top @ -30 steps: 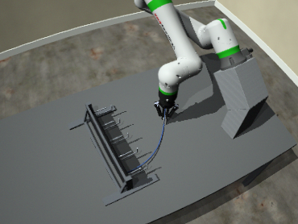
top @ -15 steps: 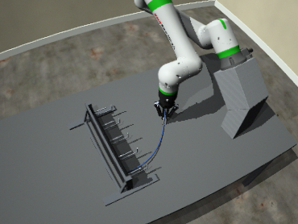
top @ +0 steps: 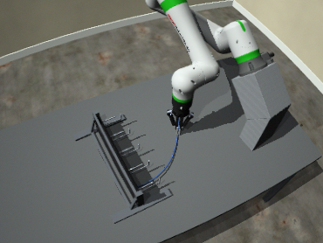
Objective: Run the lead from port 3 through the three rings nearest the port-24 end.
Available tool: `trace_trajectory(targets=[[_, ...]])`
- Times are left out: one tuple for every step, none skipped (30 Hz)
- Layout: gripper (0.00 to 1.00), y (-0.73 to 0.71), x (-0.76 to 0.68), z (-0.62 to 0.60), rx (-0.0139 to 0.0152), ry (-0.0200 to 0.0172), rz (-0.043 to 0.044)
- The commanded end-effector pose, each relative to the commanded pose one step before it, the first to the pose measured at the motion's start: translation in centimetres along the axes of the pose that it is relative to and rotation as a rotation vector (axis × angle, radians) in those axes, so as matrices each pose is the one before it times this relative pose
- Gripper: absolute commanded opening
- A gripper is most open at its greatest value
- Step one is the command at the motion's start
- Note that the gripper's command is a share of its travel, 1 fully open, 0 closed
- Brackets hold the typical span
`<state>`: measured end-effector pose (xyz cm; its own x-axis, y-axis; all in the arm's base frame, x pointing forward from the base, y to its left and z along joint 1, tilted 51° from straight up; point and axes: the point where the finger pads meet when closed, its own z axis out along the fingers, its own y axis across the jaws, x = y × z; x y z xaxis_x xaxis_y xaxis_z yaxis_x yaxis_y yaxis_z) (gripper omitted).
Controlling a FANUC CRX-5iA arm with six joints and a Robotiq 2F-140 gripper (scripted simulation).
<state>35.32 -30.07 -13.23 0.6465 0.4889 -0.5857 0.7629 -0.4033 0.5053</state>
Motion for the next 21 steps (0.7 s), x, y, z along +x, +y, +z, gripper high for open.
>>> trace_trajectory(targets=[[0.0,-0.014,0.005,-0.101,0.00033,0.00004,0.00019],[0.0,-0.001,0.0,-0.077,0.00001,0.00001,0.0],[0.0,0.001,0.0,-0.082,-0.00001,-0.00002,0.0],[0.0,0.001,0.0,-0.088,-0.00001,-0.00001,0.0],[0.0,0.0,0.0,-0.094,0.0,0.0,0.0],[0.0,0.0,0.0,-0.099,0.0,0.00001,0.0],[0.0,-0.001,0.0,-0.104,0.00001,0.00002,0.0],[0.0,0.001,0.0,-0.108,-0.00001,-0.00001,0.0],[0.0,0.001,0.0,-0.112,-0.00001,-0.00001,0.0],[0.0,0.0,0.0,-0.115,0.0,0.0,0.0],[0.0,-0.001,0.0,-0.119,0.00001,0.00001,0.0],[0.0,0.0,0.0,-0.121,0.0,0.0,0.0],[0.0,0.001,0.0,-0.122,-0.00001,-0.00002,0.0],[0.0,0.0,0.0,-0.124,0.0,0.0,0.0],[0.0,-0.001,0.0,-0.125,0.00001,0.00001,0.0],[0.0,0.0,0.0,-0.125,0.0,0.00001,0.0],[0.0,0.0,0.0,0.0,0.0,0.0,0.0],[0.0,0.0,0.0,0.0,0.0,0.0,0.0],[0.0,0.001,0.0,-0.124,-0.00001,-0.00002,0.0],[0.0,0.0,0.0,-0.123,0.0,0.0,0.0],[0.0,-0.001,0.0,-0.122,0.00001,0.00001,0.0]])
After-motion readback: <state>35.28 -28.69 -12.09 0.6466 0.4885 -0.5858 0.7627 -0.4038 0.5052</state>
